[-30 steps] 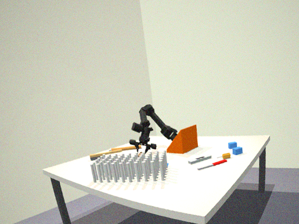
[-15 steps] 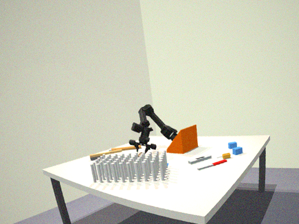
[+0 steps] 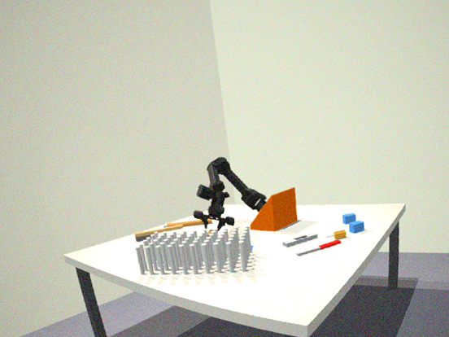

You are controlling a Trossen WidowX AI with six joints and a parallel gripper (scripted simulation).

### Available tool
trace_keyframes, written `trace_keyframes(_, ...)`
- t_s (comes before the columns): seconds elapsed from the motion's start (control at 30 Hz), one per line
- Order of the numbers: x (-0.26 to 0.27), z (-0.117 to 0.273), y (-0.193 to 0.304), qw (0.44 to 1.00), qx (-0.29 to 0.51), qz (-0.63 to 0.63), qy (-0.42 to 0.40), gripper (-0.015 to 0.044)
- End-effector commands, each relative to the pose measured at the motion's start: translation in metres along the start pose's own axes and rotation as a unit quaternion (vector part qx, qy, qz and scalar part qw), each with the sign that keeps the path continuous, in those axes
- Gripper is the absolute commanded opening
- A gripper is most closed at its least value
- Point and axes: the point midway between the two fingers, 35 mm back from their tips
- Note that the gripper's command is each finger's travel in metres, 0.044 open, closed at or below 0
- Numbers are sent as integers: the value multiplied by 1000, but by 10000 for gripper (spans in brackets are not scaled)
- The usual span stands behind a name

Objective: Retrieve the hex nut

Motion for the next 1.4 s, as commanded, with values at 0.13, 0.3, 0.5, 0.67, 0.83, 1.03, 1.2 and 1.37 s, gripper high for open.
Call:
trace_keyframes(0.13, -4, -2, -5, 1000, -1, -6, 5, 0)
trace_keyframes(0.3, -5, -3, -8, 1000, -1, -6, 5, 0)
trace_keyframes(0.5, -5, -5, -11, 1000, -1, -7, 5, 0)
trace_keyframes(0.67, -6, -6, -13, 1000, -1, -7, 5, 0)
trace_keyframes(0.83, -6, -7, -16, 1000, -2, -7, 5, 0)
trace_keyframes(1.03, -6, -9, -19, 1000, -2, -7, 5, 0)
trace_keyframes(1.2, -7, -11, -21, 1000, -2, -7, 5, 0)
trace_keyframes(1.37, -7, -12, -24, 1000, -2, -7, 5, 0)
Point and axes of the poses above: the point midway between the two fingers, 35 mm back from their tips, its own z axis back along the fingers, its own x axis across the jaws, y = z × x, and after that the axes turned 8 degrees about z, right-handed
